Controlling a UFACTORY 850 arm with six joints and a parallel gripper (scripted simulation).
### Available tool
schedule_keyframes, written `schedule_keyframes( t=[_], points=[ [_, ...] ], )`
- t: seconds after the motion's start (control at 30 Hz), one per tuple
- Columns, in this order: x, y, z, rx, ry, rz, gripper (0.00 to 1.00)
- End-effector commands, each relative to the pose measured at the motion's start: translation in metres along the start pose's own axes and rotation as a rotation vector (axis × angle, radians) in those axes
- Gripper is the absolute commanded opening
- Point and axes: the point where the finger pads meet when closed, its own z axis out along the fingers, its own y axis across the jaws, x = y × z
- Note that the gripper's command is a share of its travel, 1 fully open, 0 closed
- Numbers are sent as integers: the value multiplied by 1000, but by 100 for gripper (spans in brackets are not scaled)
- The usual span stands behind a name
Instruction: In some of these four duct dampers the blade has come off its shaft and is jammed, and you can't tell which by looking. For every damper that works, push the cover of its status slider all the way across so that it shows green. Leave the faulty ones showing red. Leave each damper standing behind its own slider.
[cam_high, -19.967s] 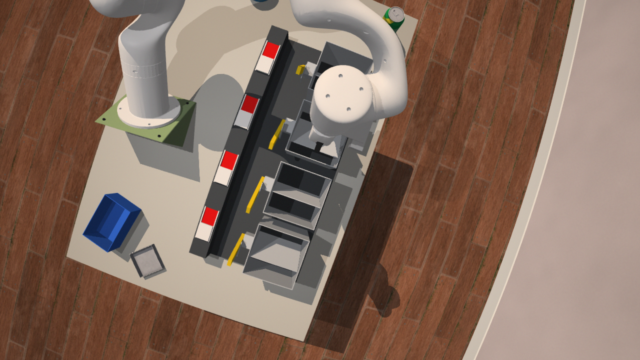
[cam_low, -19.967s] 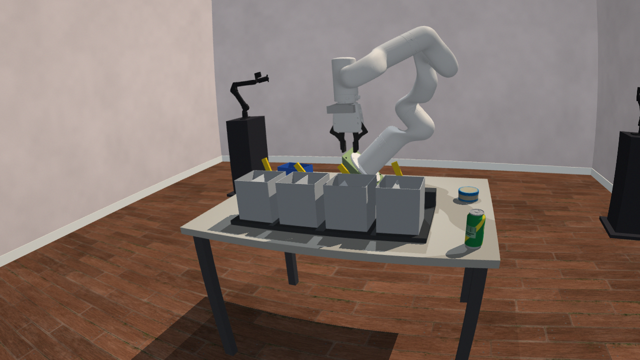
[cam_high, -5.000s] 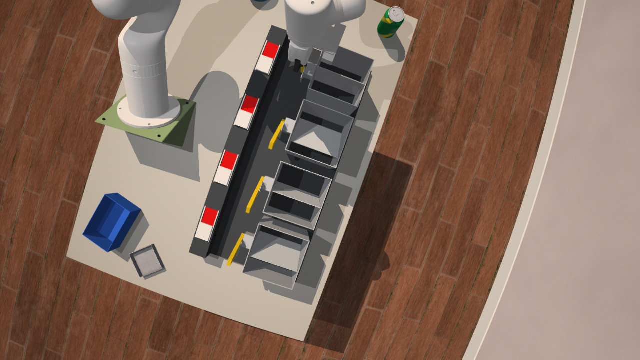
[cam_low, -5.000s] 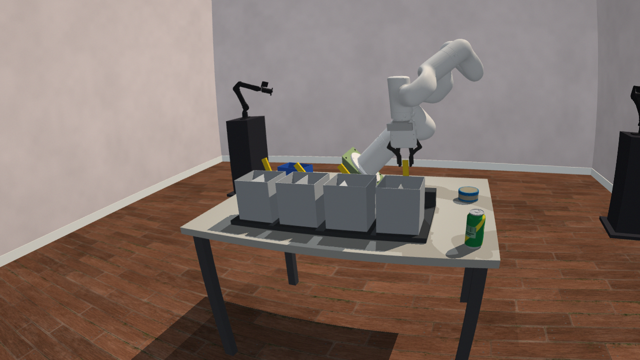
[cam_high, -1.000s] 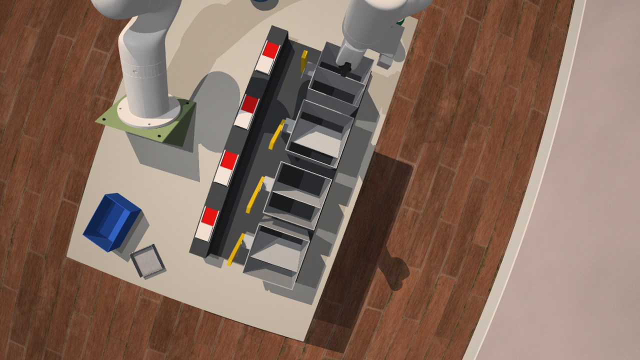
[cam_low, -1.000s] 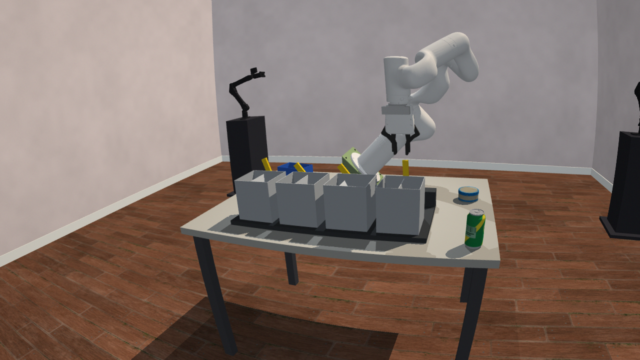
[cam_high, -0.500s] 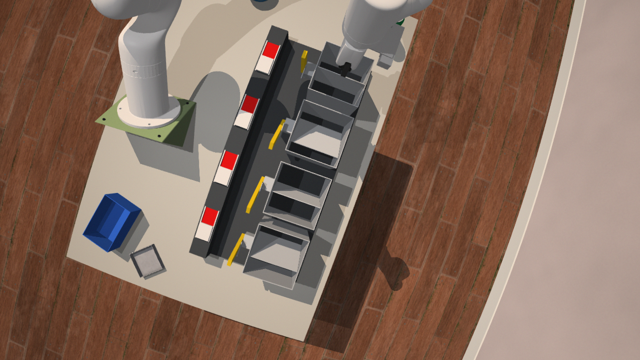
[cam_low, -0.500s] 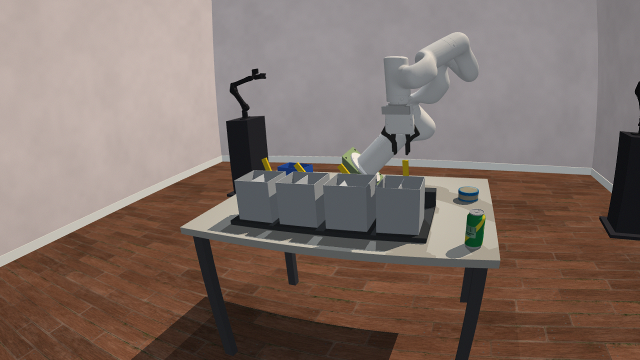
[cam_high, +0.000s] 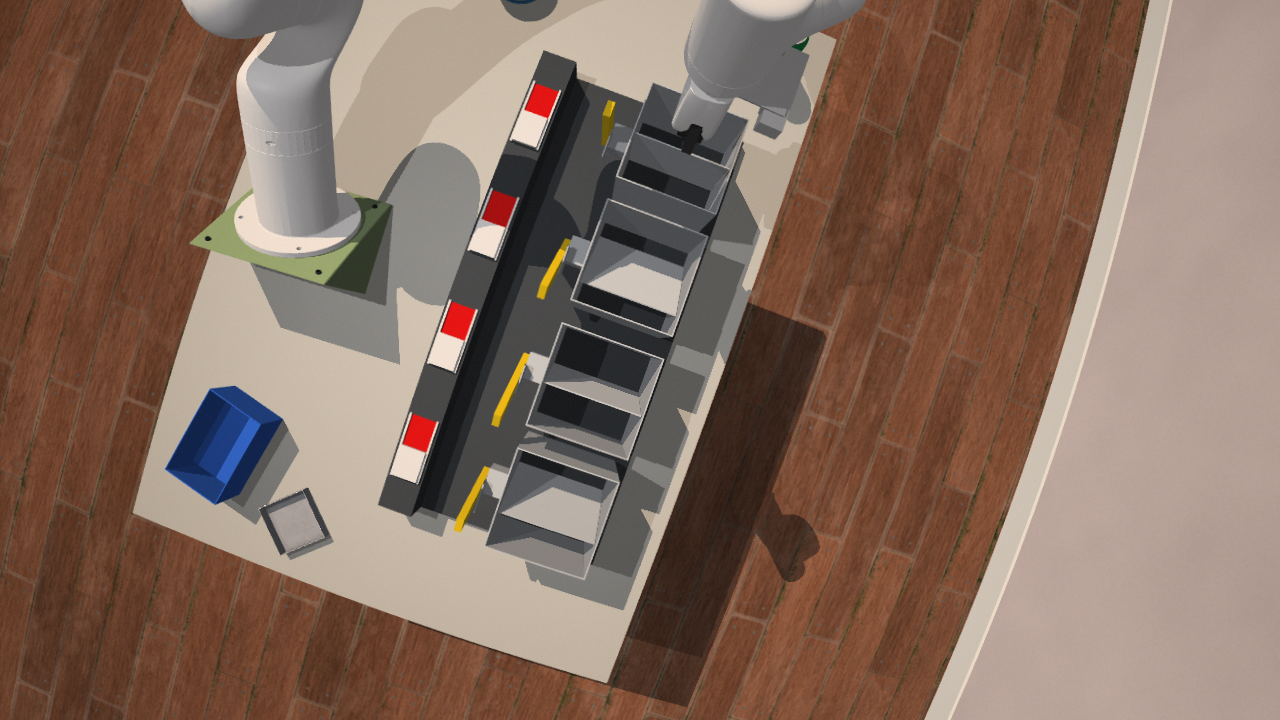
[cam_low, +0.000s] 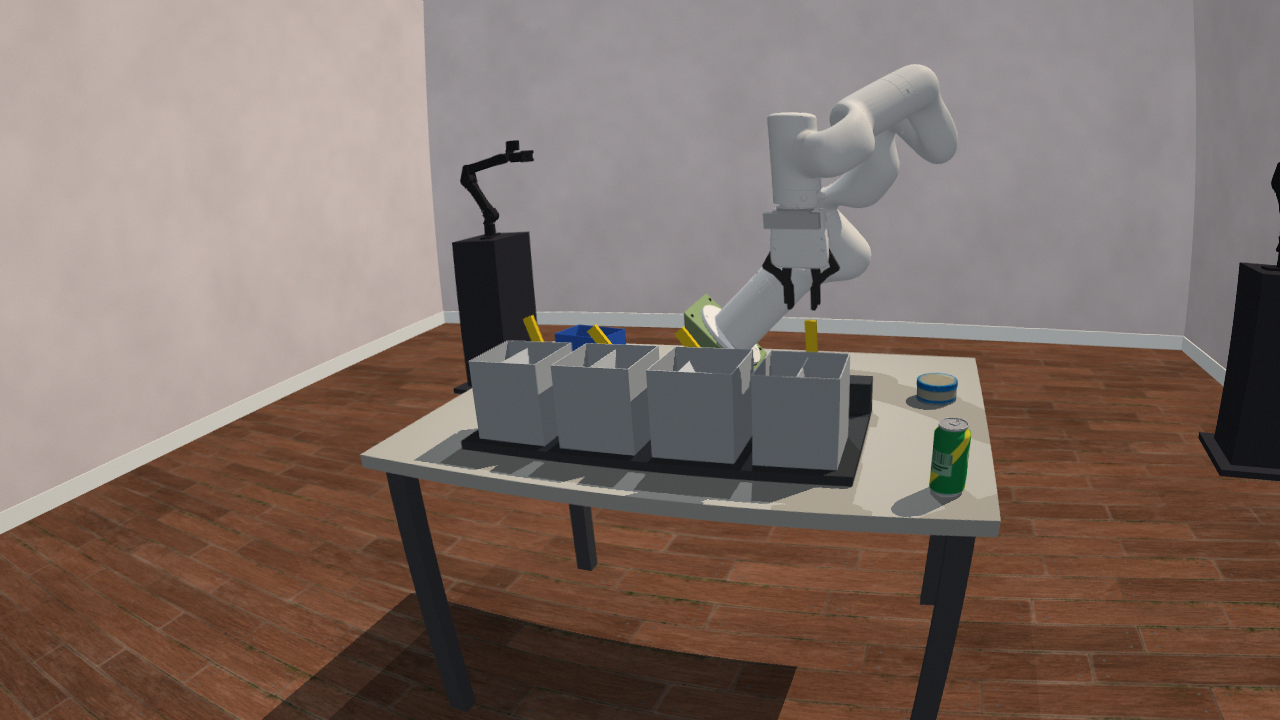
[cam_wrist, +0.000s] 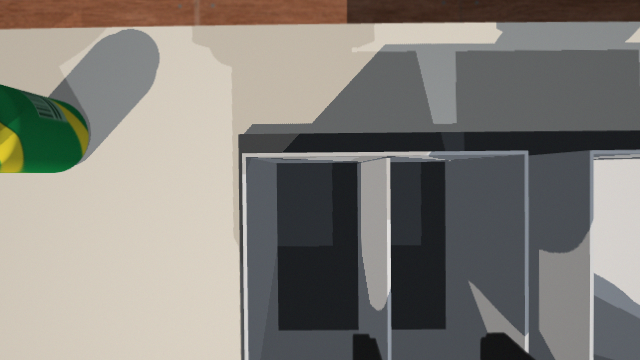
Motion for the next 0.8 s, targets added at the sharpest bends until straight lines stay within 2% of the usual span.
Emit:
schedule_keyframes(
  t=[0.0, 0.5, 0.53, 0.77],
  points=[
    [0, 0, -1, 0, 2, -1, 39],
    [0, 0, -1, 0, 2, -1, 39],
    [0, 0, -1, 0, 2, -1, 0],
    [0, 0, -1, 0, 2, -1, 0]
  ],
)
